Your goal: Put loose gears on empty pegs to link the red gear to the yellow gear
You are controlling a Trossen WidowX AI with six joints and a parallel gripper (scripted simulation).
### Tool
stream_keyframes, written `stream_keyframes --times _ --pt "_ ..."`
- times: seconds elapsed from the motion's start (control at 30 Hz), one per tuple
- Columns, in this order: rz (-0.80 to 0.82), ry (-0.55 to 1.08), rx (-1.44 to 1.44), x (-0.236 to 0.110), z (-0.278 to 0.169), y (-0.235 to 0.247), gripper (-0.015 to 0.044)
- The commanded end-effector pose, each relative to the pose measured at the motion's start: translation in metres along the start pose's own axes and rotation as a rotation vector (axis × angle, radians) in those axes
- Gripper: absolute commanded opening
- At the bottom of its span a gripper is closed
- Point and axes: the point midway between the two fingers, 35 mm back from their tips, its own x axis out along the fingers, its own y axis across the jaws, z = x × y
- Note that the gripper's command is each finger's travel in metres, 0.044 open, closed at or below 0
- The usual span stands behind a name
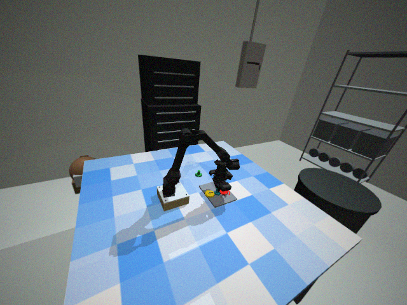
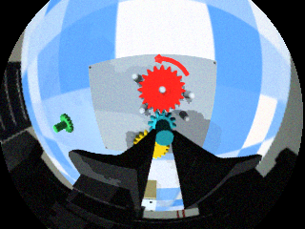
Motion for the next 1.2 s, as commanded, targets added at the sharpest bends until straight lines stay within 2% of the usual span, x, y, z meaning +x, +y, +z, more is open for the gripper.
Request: stream_keyframes --times 0.0,0.37,0.7,0.87,1.03,1.17 --pt "0.001 -0.001 -0.097 0.001 0.0 0.001 0.0" --pt "0.001 -0.001 -0.358 0.004 0.0 0.0 0.0" --pt "0.001 -0.001 -0.209 0.006 0.0 0.001 0.0" --pt "0.001 -0.001 -0.162 0.004 0.0 0.0 0.0131" --pt "0.001 -0.001 -0.115 -0.003 0.0 0.0 0.014" --pt "0.001 -0.001 -0.108 -0.025 0.001 0.0 0.014"
